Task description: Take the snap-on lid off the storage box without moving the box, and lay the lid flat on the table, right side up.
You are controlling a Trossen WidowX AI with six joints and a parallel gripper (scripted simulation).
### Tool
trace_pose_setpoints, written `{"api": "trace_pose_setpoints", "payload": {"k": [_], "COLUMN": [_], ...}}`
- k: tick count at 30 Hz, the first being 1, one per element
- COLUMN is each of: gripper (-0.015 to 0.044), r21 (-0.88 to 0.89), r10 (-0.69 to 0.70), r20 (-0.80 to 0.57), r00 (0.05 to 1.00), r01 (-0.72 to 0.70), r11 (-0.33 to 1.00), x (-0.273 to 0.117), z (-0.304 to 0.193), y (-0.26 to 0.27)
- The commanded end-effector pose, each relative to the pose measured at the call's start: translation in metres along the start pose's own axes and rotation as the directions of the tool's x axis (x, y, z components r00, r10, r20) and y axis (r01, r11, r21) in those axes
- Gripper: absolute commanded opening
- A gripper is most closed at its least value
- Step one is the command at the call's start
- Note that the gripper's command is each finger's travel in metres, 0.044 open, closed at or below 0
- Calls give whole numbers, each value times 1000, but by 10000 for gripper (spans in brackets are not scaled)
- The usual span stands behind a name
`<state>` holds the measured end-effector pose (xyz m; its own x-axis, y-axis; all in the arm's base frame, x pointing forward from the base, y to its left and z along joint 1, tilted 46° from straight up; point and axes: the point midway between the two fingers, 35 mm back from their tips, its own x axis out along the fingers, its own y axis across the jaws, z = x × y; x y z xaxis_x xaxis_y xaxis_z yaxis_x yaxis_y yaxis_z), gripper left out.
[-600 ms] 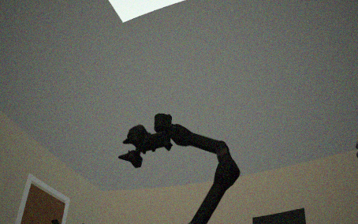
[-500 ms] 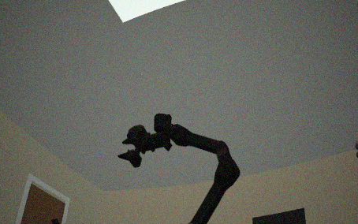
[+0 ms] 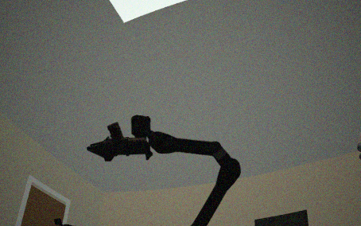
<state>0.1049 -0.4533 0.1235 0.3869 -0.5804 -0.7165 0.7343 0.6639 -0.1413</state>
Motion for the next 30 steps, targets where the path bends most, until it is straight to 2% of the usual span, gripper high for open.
{"api": "trace_pose_setpoints", "payload": {"k": [1,5,10,14,16,22,24,27,30], "gripper": [235,235,235,235,235,235,235,235,235], "r21": [233,353,550,637,713,851,870,937,974], "r10": [175,278,470,562,645,798,820,896,941], "r20": [67,100,146,158,162,150,146,119,93], "r00": [982,955,871,812,747,583,554,427,326], "r01": [-186,-296,-466,-518,-541,-488,-467,-346,-227], "r11": [954,888,693,570,446,196,161,40,-18], "x": [17,22,20,14,6,-20,-25,-48,-67], "z": [2,1,-4,-9,-17,-38,-43,-62,-78], "y": [74,113,184,218,249,308,317,350,371]}}
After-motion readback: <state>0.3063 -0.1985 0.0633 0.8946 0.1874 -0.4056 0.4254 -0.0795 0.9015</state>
